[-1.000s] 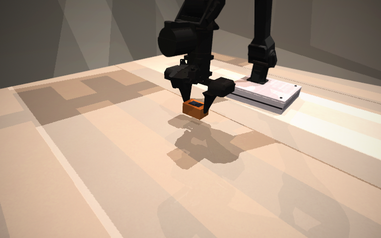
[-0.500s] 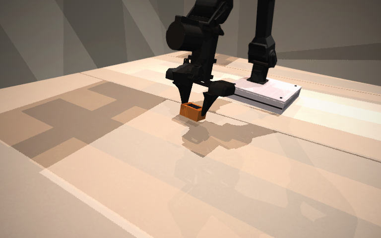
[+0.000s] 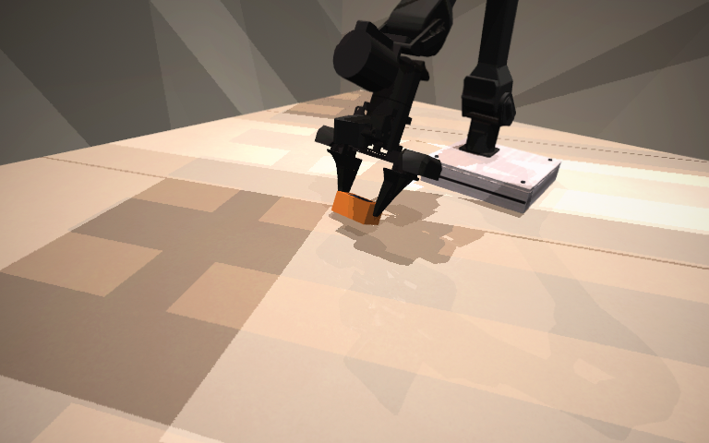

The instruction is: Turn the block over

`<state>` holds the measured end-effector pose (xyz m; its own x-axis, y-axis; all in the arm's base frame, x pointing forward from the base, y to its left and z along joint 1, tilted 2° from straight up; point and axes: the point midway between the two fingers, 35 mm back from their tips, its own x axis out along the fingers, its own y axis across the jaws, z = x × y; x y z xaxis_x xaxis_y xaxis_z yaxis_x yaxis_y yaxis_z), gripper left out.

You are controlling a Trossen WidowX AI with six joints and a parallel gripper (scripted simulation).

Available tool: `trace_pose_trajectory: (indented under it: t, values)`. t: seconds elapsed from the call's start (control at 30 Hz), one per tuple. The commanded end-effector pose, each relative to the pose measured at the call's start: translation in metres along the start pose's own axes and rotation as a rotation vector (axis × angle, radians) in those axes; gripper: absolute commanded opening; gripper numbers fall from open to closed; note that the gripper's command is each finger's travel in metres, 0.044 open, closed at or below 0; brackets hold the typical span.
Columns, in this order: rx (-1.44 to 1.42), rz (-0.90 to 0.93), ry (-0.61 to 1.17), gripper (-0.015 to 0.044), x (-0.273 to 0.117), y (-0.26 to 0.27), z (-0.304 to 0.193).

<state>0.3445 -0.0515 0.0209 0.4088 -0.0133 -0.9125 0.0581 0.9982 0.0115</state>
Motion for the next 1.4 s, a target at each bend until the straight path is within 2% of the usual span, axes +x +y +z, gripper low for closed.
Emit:
trace_pose_trajectory:
  t: [0.0, 0.3, 0.87, 1.37]
  values:
    - [-0.001, 0.003, -0.065, 0.0, -0.003, 0.001, 0.0]
    - [-0.003, 0.002, -0.138, 0.0, -0.005, 0.001, -0.003]
    - [0.004, 0.002, -0.361, 0.0, 0.031, -0.002, 0.0]
    - [0.003, 0.002, -0.564, 0.0, 0.035, -0.001, -0.009]
